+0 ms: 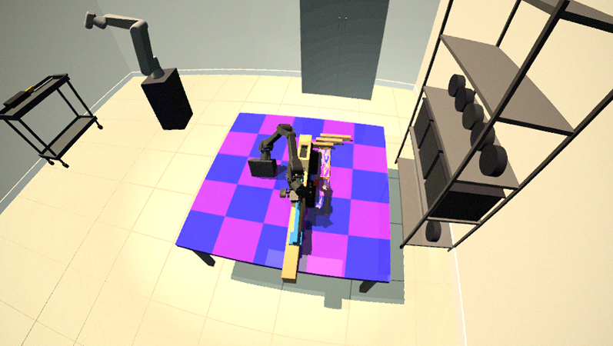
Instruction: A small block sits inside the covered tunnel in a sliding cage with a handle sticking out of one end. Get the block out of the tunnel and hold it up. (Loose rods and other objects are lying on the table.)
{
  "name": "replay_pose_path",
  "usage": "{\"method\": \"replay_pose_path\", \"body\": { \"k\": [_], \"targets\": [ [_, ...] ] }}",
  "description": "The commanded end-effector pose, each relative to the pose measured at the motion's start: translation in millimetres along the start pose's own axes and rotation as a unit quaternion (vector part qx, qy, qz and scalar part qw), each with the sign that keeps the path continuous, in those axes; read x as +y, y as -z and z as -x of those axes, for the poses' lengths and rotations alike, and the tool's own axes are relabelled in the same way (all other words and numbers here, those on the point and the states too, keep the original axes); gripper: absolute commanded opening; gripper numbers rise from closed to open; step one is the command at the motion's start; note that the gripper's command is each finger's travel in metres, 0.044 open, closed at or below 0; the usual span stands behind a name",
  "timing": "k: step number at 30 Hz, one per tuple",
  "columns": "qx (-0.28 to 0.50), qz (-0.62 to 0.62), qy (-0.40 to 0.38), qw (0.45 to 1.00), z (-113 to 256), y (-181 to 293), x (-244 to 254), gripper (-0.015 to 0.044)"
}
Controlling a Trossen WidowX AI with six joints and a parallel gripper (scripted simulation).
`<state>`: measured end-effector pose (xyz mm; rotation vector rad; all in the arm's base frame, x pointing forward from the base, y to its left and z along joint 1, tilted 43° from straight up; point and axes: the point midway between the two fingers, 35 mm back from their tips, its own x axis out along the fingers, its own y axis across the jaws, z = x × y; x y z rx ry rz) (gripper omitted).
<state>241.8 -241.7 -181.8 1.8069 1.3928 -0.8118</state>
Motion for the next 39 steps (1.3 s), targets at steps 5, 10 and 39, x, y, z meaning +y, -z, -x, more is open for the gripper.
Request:
{"method": "replay_pose_path", "body": {
  "k": [5,10,39],
  "targets": [
    [-0.024,0.004,-0.001,1.0,-3.5,-16.4,-1.6,0.0],
    [-0.024,0.004,-0.001,1.0,-3.5,-16.4,-1.6,0.0],
    [-0.017,0.003,0.0,1.0,27.2,-3.9,5.2,0.0394]
  ]
}}
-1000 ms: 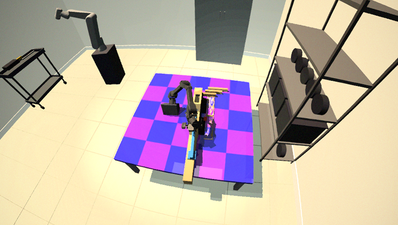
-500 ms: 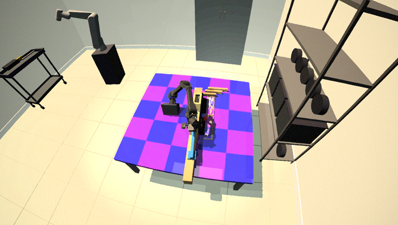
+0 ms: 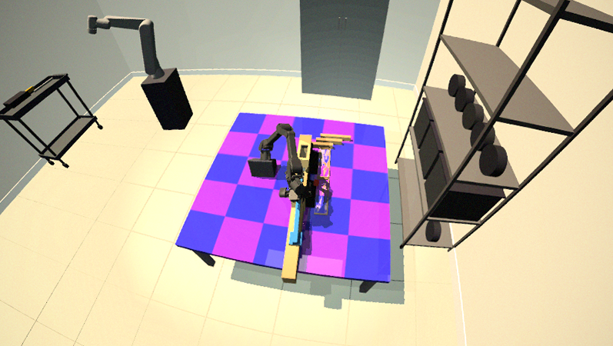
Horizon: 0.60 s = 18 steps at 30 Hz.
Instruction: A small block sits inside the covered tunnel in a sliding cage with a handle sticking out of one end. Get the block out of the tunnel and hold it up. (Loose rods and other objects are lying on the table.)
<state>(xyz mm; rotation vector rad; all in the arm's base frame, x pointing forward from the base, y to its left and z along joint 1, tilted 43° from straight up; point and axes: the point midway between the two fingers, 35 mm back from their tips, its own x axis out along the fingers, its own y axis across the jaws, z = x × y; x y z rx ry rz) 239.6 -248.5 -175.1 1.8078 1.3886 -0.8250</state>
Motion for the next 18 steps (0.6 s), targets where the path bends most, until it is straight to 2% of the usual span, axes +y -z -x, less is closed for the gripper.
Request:
{"method": "replay_pose_path", "body": {
  "k": [1,2,4,5,10,18],
  "targets": [
    [-0.016,0.007,-0.001,1.0,22.4,-2.4,5.9,0.042],
    [-0.018,0.008,-0.001,1.0,26.2,-2.7,6.4,0.044],
    [-0.02,0.008,-0.001,1.0,29.3,-2.8,6.8,0.044],
    [-0.01,0.003,-0.002,1.0,16.2,-0.2,3.6,0.044],
    [-0.018,0.007,-0.001,1.0,32.7,39.6,5.7,0.044],
    [-0.018,0.007,-0.001,1.0,31.8,41.6,5.4,0.044]
  ]
}}
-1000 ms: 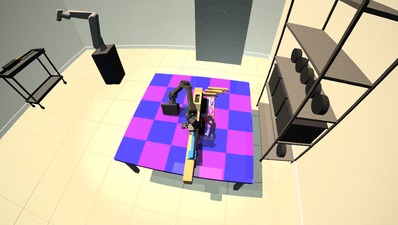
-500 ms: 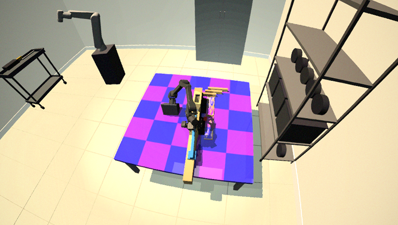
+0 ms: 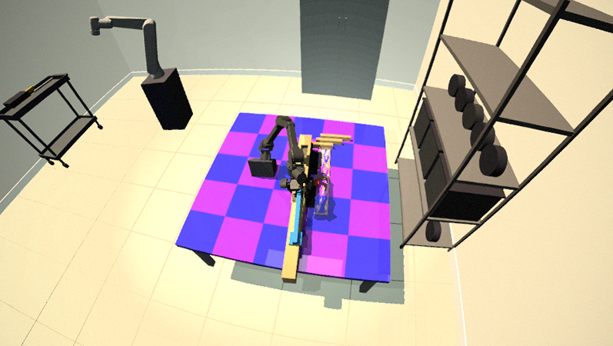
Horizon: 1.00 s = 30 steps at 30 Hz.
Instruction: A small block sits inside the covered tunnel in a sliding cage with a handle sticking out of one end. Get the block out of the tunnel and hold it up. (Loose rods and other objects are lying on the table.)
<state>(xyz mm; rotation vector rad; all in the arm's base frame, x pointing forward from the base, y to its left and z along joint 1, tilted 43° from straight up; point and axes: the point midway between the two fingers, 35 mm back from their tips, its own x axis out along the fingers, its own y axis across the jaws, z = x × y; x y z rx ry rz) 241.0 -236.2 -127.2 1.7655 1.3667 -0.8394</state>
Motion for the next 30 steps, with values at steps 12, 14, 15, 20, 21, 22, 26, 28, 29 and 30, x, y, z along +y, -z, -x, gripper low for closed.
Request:
{"method": "replay_pose_path", "body": {
  "k": [12,14,15,20,21,22,26,28,29,30],
  "targets": [
    [0.002,-0.003,-0.001,1.0,-18.7,8.2,-3.7,0.044],
    [0.002,-0.003,-0.001,1.0,-21.8,8.8,-4.3,0.044],
    [0.002,-0.003,-0.001,1.0,-23.4,9.2,-4.6,0.044],
    [0.002,-0.003,-0.001,1.0,-31.1,10.9,-6.2,0.044],
    [0.003,-0.003,-0.001,1.0,-32.7,11.3,-6.5,0.044],
    [0.003,-0.003,-0.001,1.0,-34.2,11.7,-6.9,0.044],
    [0.003,-0.003,-0.001,1.0,-37.9,12.6,-7.7,0.044],
    [0.003,-0.003,-0.001,1.0,-37.9,12.6,-7.7,0.044],
    [0.003,-0.003,-0.001,1.0,-37.9,12.6,-7.7,0.044],
    [-0.004,0.003,-0.003,1.0,-31.8,10.4,-4.5,0.0414]
  ]
}}
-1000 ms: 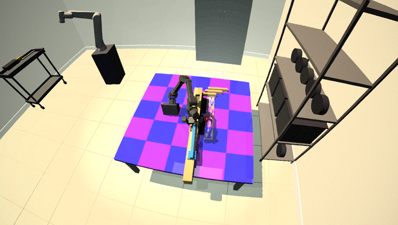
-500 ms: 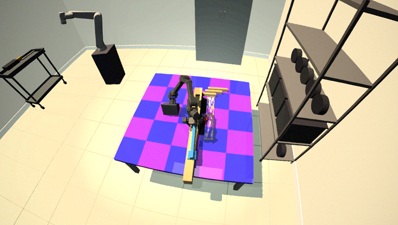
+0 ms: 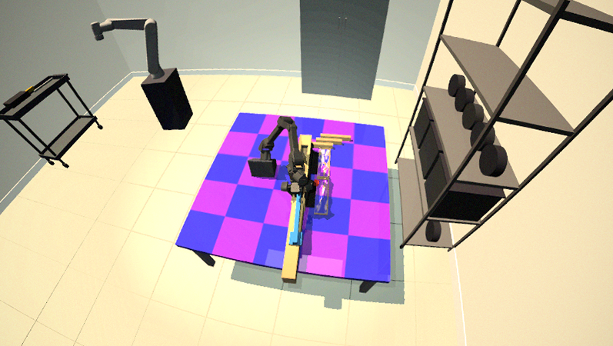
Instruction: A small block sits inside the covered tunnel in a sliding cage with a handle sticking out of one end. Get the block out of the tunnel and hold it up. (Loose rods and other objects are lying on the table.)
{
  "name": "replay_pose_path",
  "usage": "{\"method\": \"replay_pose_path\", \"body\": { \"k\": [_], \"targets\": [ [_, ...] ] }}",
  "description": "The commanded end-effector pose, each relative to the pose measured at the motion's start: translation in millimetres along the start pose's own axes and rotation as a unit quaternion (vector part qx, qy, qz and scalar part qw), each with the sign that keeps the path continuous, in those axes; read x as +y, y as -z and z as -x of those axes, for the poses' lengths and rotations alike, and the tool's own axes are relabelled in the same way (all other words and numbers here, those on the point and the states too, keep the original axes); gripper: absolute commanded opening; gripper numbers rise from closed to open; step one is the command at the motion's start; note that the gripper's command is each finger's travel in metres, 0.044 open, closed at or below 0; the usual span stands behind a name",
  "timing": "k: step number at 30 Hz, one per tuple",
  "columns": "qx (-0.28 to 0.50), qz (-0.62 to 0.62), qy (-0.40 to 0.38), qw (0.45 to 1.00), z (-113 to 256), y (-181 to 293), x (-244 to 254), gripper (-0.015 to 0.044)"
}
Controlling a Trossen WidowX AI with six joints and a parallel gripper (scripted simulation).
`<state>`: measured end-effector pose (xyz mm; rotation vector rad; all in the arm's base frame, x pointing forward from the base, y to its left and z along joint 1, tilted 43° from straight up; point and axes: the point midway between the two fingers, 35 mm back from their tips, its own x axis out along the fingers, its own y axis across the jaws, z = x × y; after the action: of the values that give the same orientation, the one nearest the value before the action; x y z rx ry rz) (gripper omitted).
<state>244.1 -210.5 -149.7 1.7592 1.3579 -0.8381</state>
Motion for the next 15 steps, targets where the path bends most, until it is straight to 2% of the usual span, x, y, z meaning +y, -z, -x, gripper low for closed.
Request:
{"method": "replay_pose_path", "body": {
  "k": [1,14,15],
  "targets": [
    [0.0,0.0,0.0,1.0,0.5,-0.2,0.2,0.0387],
    [0.0,0.0,0.0,1.0,0.5,-0.2,0.2,0.0046],
    [0.0,0.0,0.0,1.0,0.5,-0.2,0.2,0.004]
  ]
}}
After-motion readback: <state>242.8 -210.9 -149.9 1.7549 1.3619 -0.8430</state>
